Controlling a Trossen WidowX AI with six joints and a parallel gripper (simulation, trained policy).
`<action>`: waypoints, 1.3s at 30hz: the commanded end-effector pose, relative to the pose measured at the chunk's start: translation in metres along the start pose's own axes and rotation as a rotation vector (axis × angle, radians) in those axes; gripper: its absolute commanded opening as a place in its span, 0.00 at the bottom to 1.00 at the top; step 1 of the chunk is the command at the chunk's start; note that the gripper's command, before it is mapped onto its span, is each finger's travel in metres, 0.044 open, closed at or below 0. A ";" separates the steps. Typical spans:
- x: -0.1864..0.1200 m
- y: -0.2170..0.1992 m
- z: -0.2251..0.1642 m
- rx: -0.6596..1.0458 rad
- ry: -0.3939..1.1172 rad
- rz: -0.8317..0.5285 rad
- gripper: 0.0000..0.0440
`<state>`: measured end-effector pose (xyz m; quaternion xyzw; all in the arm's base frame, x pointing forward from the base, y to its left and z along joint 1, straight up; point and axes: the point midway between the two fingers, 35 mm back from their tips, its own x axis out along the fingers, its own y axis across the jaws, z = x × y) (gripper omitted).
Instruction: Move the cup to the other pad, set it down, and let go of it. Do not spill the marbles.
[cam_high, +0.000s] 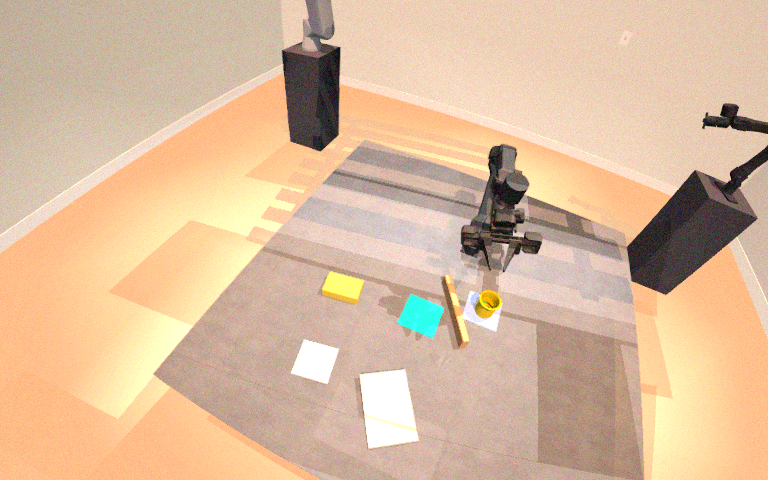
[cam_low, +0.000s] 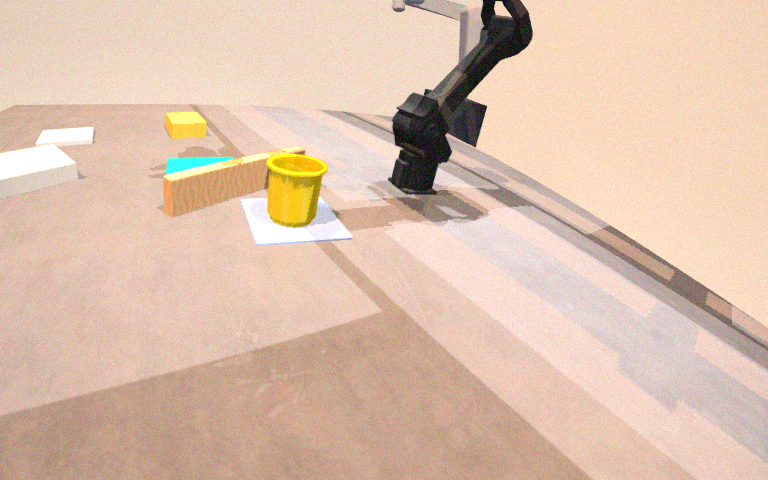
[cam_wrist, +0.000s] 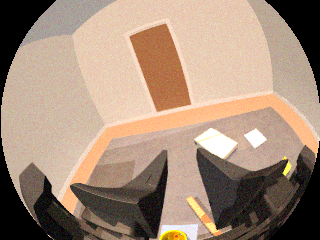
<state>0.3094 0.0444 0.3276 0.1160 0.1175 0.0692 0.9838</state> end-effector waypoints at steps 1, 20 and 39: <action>0.000 0.007 0.002 0.051 0.037 0.014 0.30; 0.001 0.033 -0.010 0.338 0.285 0.002 0.33; -0.003 0.057 -0.030 0.621 0.540 -0.114 0.35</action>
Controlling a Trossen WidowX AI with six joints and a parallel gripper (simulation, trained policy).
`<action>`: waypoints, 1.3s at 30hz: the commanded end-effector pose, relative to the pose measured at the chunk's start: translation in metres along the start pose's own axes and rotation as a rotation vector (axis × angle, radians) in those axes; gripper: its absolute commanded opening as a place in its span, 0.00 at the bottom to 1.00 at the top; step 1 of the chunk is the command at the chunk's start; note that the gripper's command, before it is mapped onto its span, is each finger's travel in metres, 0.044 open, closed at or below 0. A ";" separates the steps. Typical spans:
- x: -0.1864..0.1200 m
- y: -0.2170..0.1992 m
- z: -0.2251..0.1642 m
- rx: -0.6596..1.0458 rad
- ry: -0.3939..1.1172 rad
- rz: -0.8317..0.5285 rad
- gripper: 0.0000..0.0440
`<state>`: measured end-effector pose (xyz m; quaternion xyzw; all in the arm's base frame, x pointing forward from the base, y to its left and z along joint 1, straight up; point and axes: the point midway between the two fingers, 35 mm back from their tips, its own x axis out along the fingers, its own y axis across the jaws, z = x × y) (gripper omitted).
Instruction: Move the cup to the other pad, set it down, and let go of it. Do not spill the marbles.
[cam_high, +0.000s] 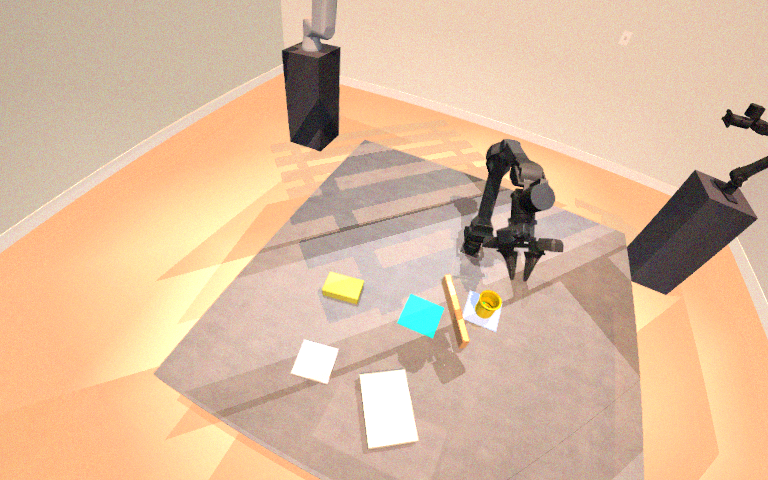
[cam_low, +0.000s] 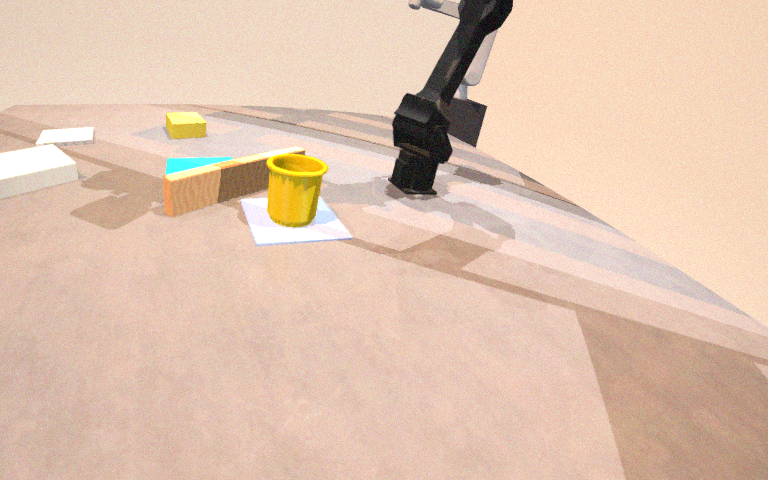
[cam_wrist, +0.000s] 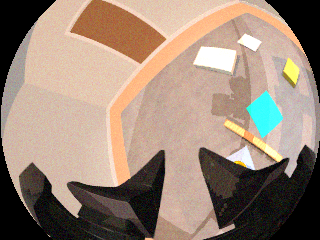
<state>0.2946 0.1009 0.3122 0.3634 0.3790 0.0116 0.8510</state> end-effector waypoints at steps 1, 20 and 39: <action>-0.001 0.003 -0.005 0.056 0.038 -0.021 0.35; 0.007 -0.004 -0.034 0.284 0.203 -0.236 0.33; 0.026 -0.046 -0.056 0.388 0.295 -0.533 0.33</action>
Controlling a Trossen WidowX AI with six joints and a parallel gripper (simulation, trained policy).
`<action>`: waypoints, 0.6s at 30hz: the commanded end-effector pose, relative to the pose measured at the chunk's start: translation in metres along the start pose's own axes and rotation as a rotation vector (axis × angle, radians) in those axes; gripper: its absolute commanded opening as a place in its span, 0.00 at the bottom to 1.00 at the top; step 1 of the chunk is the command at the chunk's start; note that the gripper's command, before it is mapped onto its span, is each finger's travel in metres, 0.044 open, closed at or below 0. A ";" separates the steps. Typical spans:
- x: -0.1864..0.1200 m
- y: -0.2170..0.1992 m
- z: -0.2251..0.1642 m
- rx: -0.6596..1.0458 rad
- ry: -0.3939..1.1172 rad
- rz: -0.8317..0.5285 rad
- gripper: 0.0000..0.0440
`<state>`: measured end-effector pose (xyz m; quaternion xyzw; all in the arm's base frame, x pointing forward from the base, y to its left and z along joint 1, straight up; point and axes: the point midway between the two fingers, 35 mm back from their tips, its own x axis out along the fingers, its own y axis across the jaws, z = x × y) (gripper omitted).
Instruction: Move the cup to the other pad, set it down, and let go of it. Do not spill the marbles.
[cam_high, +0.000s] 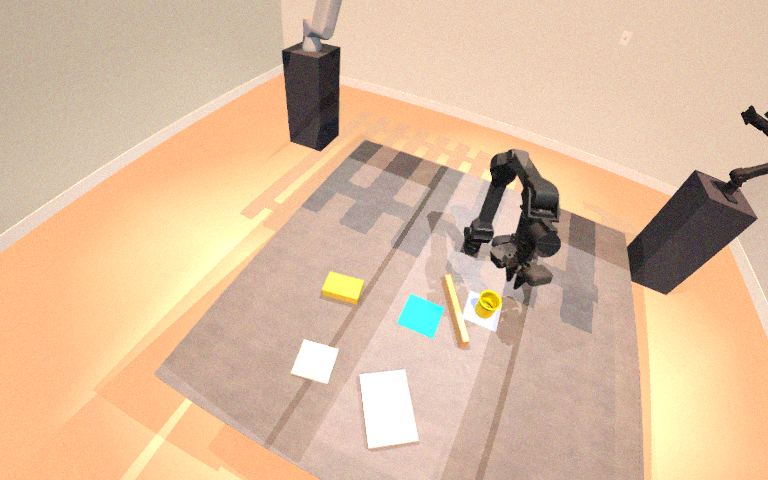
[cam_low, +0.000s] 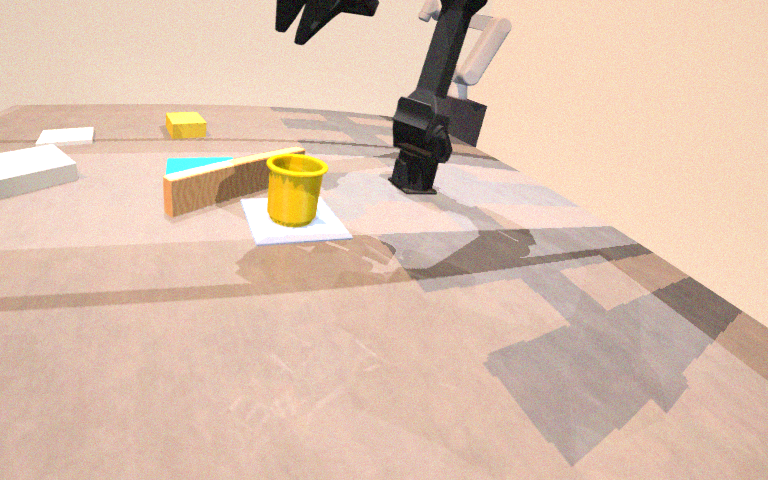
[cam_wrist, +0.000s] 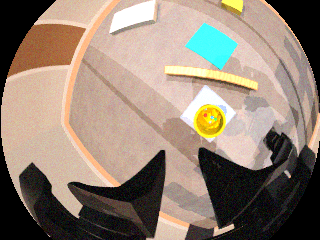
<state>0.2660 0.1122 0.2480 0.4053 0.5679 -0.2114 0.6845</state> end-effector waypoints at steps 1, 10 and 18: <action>0.007 -0.007 0.002 0.026 0.003 -0.056 0.33; 0.023 -0.025 0.004 0.075 0.015 -0.195 0.33; 0.035 -0.040 0.005 0.115 0.015 -0.300 0.34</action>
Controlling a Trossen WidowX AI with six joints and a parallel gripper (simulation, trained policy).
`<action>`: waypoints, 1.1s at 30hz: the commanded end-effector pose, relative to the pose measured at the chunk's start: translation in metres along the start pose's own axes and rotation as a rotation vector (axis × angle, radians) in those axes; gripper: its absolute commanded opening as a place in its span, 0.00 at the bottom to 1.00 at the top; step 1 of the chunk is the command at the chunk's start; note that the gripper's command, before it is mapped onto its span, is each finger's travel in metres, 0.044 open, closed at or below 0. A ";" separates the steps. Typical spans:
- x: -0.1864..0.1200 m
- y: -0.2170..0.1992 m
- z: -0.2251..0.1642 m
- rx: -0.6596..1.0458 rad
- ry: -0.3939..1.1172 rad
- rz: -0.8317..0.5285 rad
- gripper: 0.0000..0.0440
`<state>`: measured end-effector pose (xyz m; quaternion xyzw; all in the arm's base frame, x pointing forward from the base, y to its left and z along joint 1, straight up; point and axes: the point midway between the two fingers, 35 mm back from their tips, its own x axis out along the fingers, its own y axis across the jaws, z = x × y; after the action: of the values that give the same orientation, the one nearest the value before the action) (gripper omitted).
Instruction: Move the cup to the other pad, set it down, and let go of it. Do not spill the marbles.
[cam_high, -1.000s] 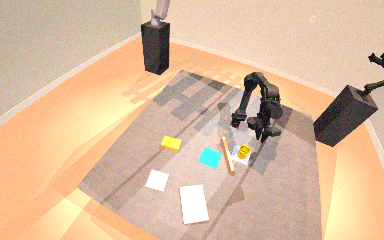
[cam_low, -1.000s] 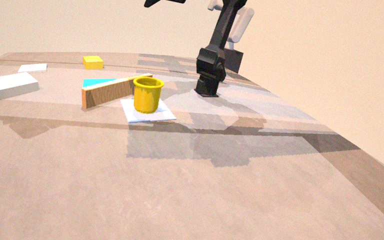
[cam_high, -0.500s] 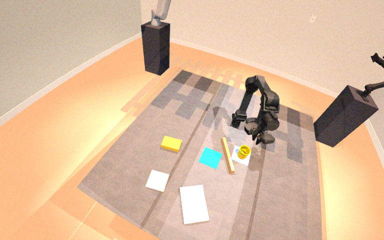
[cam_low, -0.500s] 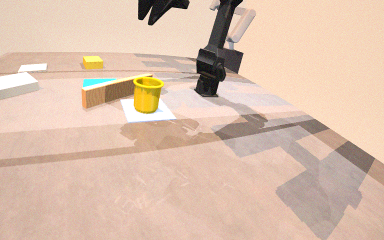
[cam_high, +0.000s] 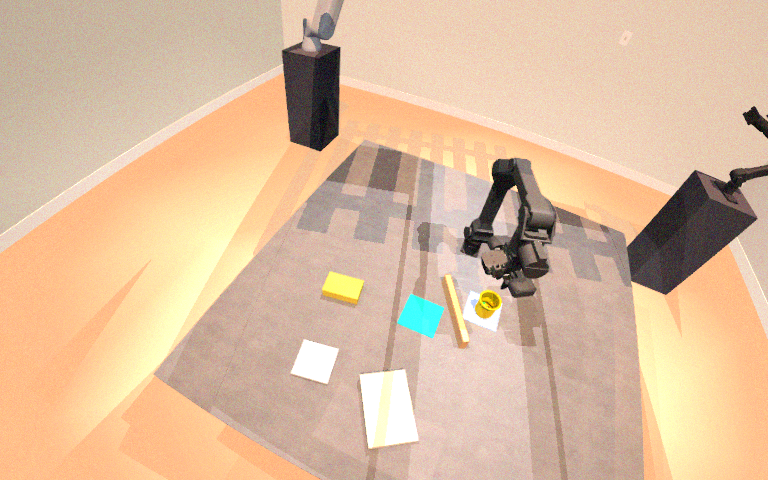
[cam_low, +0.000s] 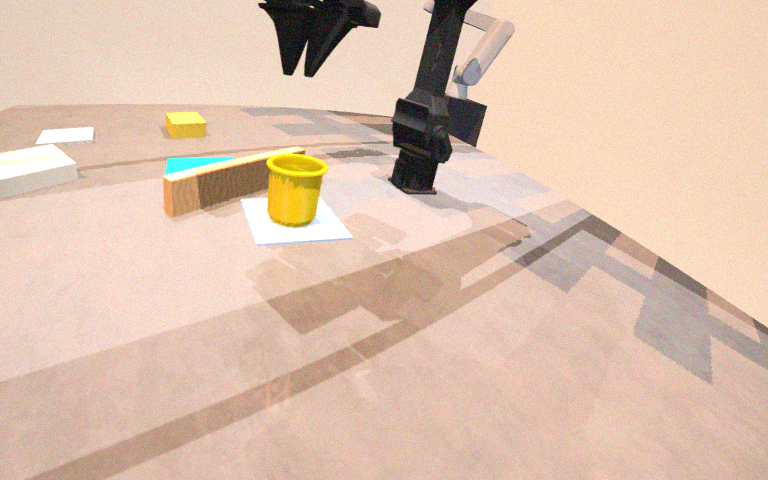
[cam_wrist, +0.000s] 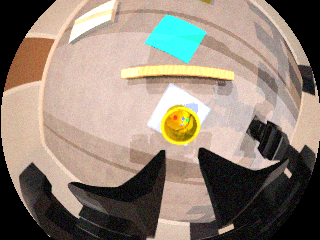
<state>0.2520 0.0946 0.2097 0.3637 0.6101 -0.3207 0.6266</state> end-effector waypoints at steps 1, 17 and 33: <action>0.009 -0.007 0.001 0.024 -0.004 -0.053 0.34; 0.045 -0.022 0.003 0.086 -0.025 -0.186 0.40; 0.084 -0.031 0.000 0.099 -0.043 -0.268 0.44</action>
<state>0.2322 0.0828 0.1320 0.3088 0.6230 -0.4313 0.5748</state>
